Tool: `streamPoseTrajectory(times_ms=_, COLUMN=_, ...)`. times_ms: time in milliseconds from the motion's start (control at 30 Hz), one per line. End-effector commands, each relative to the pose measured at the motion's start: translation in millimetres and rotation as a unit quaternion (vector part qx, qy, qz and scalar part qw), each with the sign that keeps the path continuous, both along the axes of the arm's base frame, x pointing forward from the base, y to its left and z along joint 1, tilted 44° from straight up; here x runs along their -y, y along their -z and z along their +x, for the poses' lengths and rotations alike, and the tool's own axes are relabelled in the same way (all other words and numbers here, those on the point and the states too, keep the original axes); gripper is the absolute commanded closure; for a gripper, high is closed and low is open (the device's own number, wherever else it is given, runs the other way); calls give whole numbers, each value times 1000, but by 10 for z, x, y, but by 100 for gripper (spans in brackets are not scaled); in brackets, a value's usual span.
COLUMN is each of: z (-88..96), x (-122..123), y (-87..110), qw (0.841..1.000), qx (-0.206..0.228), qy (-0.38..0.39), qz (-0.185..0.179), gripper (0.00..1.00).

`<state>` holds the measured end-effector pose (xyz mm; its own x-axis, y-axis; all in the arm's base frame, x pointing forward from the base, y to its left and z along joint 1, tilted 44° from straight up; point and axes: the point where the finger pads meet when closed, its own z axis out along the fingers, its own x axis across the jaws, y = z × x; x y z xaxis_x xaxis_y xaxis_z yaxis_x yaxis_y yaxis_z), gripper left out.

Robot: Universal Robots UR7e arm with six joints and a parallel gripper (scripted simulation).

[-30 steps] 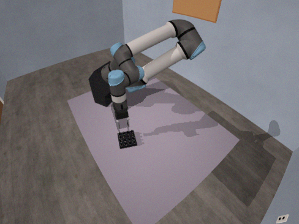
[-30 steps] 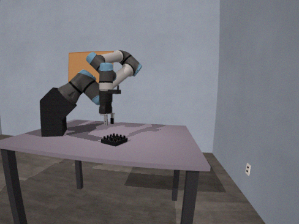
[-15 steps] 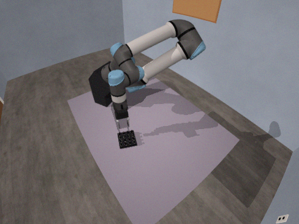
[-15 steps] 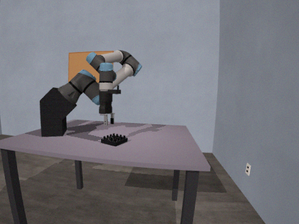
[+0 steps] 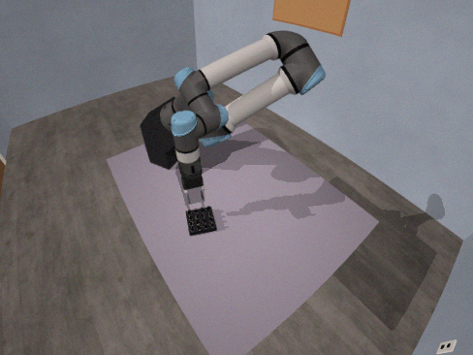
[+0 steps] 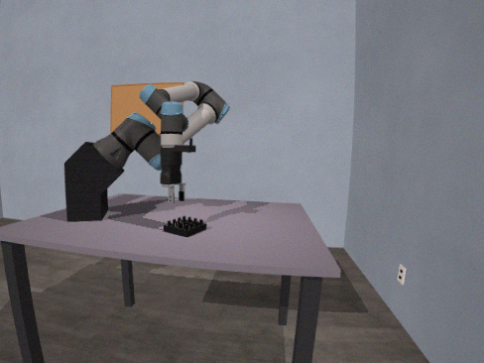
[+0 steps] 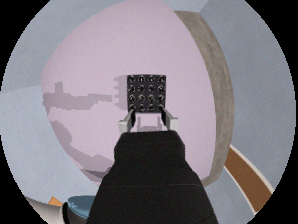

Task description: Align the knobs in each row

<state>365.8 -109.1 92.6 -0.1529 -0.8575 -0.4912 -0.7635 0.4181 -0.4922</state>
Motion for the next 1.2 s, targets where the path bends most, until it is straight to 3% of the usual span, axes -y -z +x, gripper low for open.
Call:
streamPoseTrajectory(times_ms=0, z=0, x=3, y=-2, qw=1000, qx=0, qy=0, qz=0, gripper=0)
streamPoseTrajectory(times_ms=1167, z=-74, x=-46, y=49, qw=1000, qx=0, qy=0, qz=0, gripper=0)
